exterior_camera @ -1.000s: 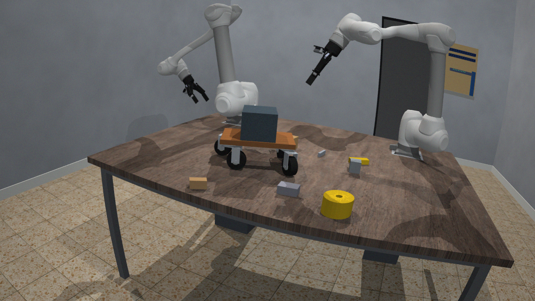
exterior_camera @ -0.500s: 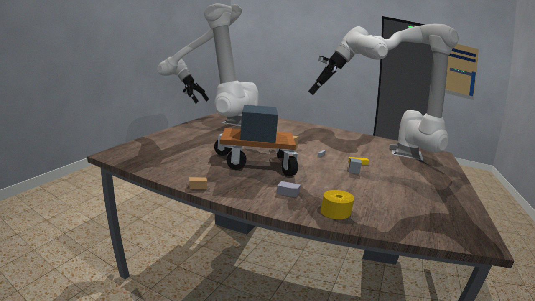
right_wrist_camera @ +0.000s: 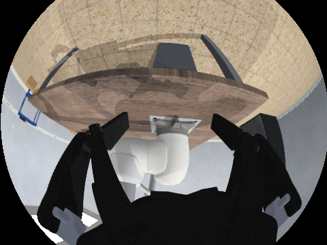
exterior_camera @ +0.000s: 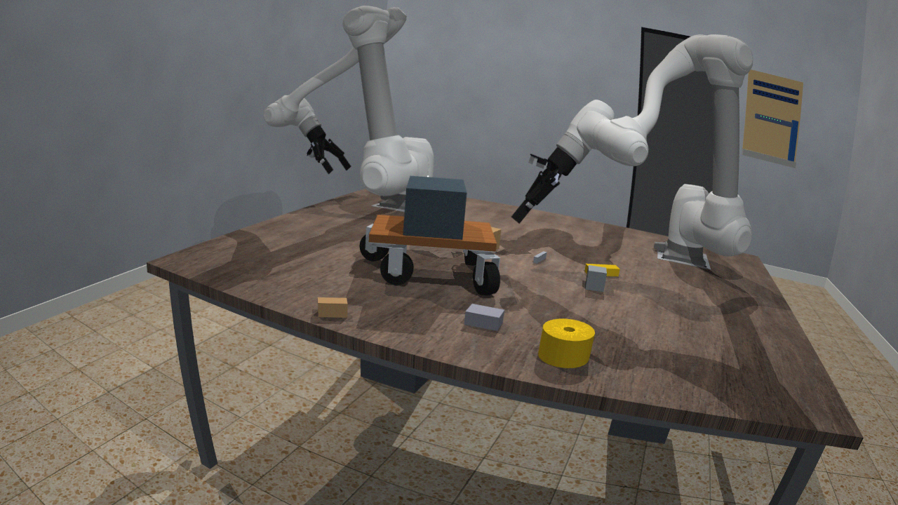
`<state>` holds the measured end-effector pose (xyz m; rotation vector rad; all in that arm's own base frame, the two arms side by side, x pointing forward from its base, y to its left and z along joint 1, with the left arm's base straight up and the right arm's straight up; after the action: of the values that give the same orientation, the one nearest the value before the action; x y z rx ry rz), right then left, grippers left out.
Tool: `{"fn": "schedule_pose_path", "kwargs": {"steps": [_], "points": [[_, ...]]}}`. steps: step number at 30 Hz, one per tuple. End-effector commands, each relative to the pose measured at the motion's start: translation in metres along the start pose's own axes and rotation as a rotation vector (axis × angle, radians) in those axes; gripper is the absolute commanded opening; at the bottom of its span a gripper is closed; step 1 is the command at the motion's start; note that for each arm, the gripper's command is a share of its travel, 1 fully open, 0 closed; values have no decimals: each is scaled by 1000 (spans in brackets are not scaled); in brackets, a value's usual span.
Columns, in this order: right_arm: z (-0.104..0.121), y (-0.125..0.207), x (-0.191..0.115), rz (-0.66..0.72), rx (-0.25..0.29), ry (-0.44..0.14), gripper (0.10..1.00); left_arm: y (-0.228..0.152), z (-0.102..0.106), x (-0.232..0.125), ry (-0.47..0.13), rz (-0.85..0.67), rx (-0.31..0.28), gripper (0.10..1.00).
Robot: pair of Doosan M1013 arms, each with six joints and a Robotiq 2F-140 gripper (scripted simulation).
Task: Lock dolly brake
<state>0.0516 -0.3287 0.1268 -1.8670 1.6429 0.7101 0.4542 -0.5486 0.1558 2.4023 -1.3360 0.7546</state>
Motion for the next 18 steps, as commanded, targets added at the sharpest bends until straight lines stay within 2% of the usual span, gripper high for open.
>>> {"fn": "schedule_pose_path", "kwargs": {"steps": [1, 18], "points": [[1, 1, -3, -7, -1, -5, 1000, 4, 37, -19, 9, 3, -16, 99], [1, 1, -3, -7, -1, -5, 1000, 6, 71, -42, 7, 3, -12, 99]]}}
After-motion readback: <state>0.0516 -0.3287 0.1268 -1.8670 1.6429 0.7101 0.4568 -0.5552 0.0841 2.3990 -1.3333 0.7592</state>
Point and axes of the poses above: on each arm, the point where the finger pads meet when closed, its own z axis out along the fingers, its own y axis across the jaws, x = y × z, the point moved 1 cm from there along -z, back along the fingers, and after that the axes turned 2 degrees about -z, right-handed, at the moved point
